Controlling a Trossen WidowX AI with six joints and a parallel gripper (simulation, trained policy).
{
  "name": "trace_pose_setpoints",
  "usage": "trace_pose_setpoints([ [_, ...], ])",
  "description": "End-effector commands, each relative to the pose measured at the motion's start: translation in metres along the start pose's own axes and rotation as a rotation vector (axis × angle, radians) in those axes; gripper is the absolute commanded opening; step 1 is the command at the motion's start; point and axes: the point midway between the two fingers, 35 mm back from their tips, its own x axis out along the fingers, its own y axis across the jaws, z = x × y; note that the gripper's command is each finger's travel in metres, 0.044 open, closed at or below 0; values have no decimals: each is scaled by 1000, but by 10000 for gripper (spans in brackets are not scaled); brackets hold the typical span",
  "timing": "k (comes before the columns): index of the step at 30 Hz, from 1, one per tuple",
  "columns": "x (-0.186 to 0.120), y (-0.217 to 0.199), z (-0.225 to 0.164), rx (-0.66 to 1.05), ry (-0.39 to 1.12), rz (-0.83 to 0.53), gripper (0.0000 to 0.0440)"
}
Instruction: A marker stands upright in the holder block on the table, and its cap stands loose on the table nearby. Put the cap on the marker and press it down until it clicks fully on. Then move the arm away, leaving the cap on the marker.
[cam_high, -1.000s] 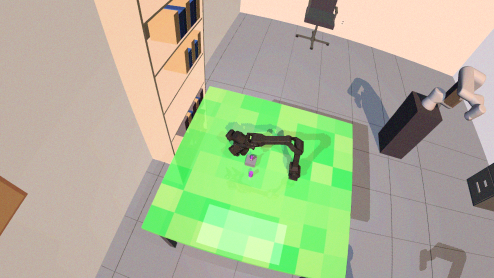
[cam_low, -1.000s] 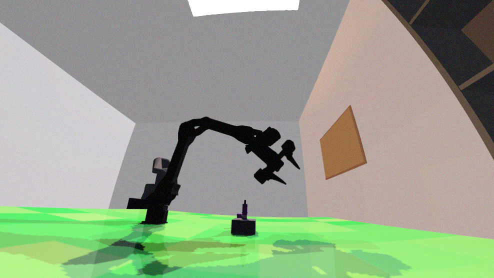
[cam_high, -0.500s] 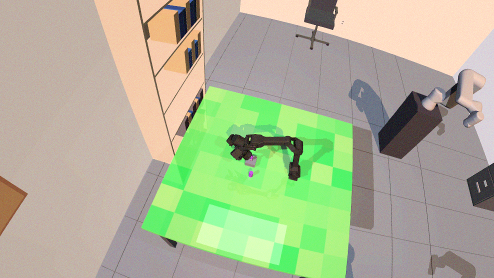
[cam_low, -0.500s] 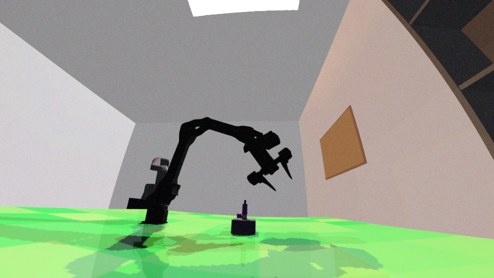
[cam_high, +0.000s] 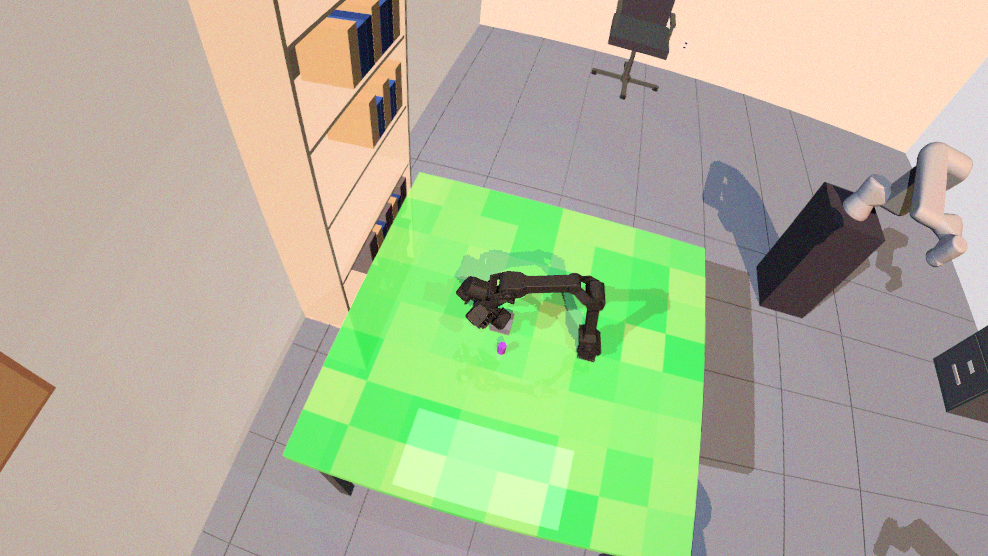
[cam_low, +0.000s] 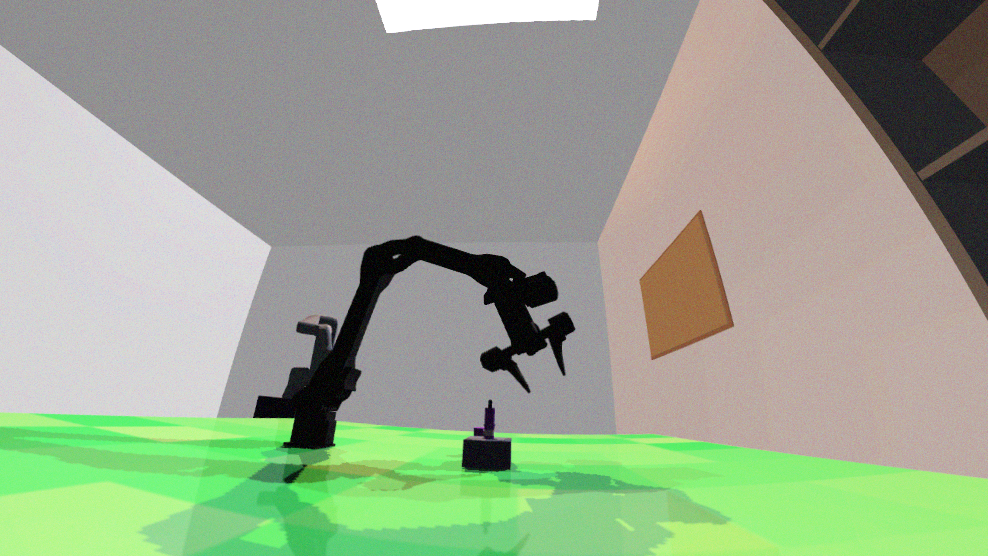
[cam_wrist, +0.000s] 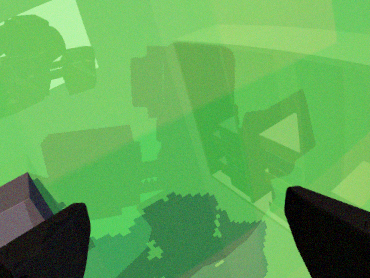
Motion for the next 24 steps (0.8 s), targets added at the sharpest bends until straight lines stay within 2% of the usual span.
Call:
trace_pose_setpoints([
  [1, 1, 13, 6, 1, -16, 60, 334],
  [24, 1, 78, 20, -32, -56, 346, 336],
])
